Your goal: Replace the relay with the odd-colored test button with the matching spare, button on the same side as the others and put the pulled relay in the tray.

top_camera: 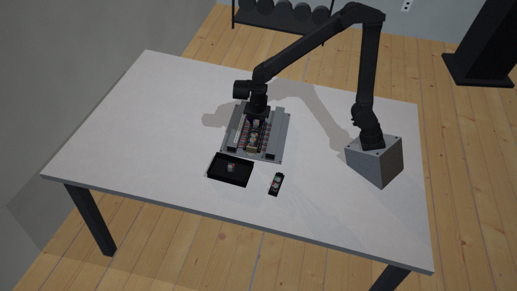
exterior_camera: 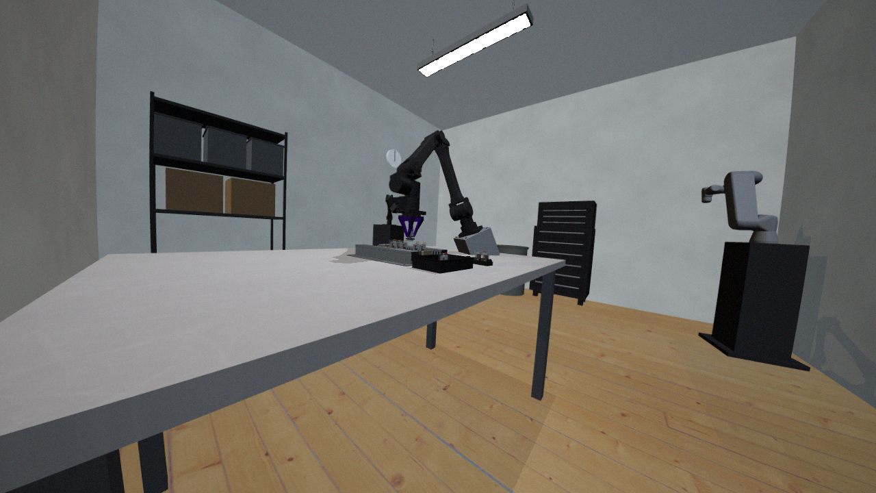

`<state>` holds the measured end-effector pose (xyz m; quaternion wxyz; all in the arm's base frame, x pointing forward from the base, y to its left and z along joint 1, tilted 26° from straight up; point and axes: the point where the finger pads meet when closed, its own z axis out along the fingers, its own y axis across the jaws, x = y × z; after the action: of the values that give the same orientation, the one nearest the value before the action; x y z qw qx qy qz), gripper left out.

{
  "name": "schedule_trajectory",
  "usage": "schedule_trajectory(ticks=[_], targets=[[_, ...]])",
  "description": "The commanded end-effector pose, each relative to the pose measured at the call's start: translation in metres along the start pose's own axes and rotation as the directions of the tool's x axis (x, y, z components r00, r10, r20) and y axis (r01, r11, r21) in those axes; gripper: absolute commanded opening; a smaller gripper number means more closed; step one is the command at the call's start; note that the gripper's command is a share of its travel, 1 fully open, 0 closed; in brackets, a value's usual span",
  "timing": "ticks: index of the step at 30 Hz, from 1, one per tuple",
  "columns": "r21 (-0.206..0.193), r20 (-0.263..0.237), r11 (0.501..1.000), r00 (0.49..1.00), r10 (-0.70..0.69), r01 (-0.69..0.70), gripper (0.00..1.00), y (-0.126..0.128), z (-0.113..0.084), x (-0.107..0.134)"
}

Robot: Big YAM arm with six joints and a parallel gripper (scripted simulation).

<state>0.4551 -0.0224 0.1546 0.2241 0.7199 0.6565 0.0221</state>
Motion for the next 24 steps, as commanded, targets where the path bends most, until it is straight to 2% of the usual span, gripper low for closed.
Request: schedule_trajectory(ticks=[1, 24], targets=[[-0.01, 0.002, 1.0, 1.0, 0.0, 0.0, 0.0, 0.007, 0.005, -0.004], [-0.009, 0.003, 1.0, 1.0, -0.001, 0.001, 0.0, 0.006, 0.019, -0.004]])
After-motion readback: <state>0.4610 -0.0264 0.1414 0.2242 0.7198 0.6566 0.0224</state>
